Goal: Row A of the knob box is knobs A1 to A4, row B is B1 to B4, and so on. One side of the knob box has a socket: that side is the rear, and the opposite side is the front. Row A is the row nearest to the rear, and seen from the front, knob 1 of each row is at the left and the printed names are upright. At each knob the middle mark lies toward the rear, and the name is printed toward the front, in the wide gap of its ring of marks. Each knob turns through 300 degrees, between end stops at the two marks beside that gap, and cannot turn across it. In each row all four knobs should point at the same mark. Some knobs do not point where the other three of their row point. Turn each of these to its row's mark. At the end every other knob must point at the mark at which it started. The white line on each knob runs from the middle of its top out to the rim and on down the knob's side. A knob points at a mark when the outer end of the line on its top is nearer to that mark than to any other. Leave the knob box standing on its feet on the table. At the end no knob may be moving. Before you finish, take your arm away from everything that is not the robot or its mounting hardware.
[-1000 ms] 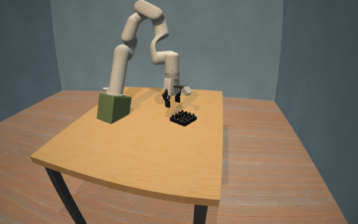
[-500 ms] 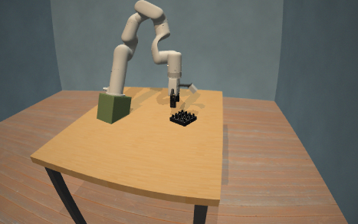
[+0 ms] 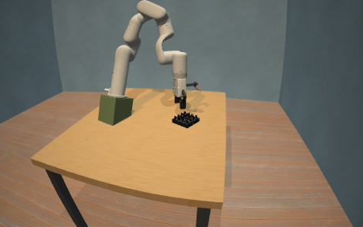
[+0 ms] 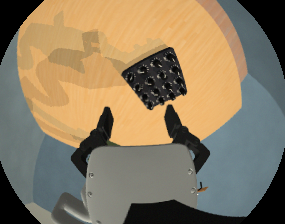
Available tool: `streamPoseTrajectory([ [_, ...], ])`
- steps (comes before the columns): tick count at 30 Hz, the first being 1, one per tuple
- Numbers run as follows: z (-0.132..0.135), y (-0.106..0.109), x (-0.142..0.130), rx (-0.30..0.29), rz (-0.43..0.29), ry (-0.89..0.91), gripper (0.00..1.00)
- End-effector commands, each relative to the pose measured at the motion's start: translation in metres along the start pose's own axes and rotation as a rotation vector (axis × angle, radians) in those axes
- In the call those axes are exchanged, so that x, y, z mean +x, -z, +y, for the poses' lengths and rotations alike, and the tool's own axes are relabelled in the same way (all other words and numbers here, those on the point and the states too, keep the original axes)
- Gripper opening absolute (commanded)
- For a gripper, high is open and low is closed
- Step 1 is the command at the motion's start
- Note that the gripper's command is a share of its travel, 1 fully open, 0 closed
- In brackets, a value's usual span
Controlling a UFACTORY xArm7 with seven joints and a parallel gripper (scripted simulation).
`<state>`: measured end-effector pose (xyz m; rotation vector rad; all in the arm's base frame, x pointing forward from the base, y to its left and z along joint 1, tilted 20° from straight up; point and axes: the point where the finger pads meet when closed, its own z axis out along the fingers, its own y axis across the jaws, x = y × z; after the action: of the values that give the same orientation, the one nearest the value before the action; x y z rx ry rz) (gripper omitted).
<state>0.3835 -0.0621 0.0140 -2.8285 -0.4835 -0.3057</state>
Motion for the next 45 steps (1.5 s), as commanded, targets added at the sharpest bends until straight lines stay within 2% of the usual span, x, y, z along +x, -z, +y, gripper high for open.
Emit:
streamPoseTrajectory([
  [1,0.004,0.002,0.004,0.002,0.019,0.155,1.0],
  [5,0.008,0.003,0.007,0.001,0.019,0.314,1.0],
  [7,0.008,0.003,0.007,0.001,0.019,0.314,1.0],
  [9,0.01,0.004,0.01,0.0,0.019,0.448,1.0],
  [22,0.021,0.007,0.019,-0.005,0.019,0.929,1.0],
  [24,0.021,0.007,0.019,-0.005,0.019,0.929,1.0],
  [26,0.024,0.008,0.021,-0.006,0.018,1.063,1.0],
  [39,0.035,0.012,0.029,-0.01,0.016,1.544,1.0],
  [41,0.035,0.012,0.029,-0.01,0.016,1.544,1.0],
  [43,0.037,0.013,0.031,-0.011,0.015,1.671,1.0],
  [45,0.039,0.013,0.032,-0.011,0.015,1.718,1.0],
])
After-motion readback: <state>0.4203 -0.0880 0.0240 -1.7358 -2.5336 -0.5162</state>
